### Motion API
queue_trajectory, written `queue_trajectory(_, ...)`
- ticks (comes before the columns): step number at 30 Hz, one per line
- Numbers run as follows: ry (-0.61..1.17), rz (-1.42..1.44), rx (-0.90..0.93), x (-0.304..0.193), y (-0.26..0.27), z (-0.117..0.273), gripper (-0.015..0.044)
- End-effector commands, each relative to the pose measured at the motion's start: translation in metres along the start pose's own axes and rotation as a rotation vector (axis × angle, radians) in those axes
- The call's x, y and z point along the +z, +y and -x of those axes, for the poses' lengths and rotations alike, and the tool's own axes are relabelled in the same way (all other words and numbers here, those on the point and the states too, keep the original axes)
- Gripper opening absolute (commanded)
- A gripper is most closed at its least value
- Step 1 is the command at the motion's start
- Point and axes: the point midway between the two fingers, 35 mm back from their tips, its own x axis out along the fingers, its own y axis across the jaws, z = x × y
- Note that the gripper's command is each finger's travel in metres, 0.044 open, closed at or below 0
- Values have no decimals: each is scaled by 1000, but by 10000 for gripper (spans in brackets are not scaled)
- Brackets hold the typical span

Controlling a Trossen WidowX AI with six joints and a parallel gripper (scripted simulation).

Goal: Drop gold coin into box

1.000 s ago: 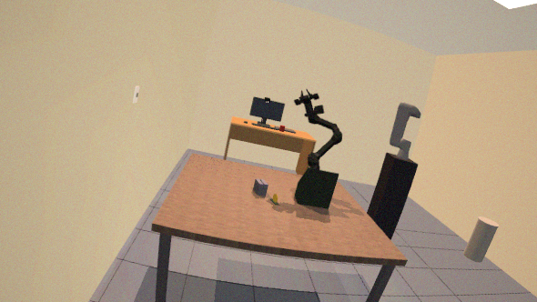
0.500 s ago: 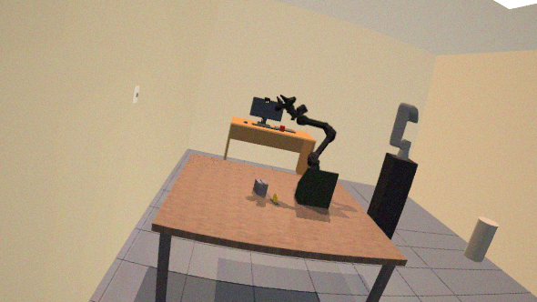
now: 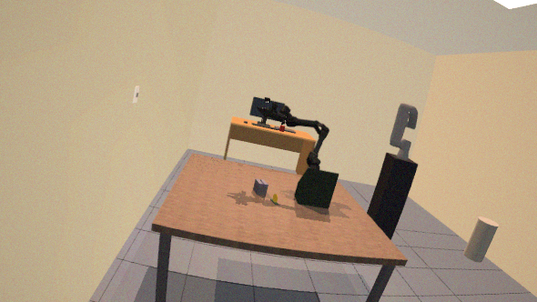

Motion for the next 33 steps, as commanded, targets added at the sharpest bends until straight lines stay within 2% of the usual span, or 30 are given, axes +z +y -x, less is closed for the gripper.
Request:
queue_trajectory(1, 171, -246, 120, -44, 61, -16, 161)
queue_trajectory(9, 530, -625, 239, -111, 172, -14, 161)
queue_trajectory(17, 924, -881, 222, -167, 272, 28, 161)
queue_trajectory(25, 1315, -997, 31, -218, 349, 96, 161)
queue_trajectory(33, 1580, -964, -303, -259, 391, 177, 161)
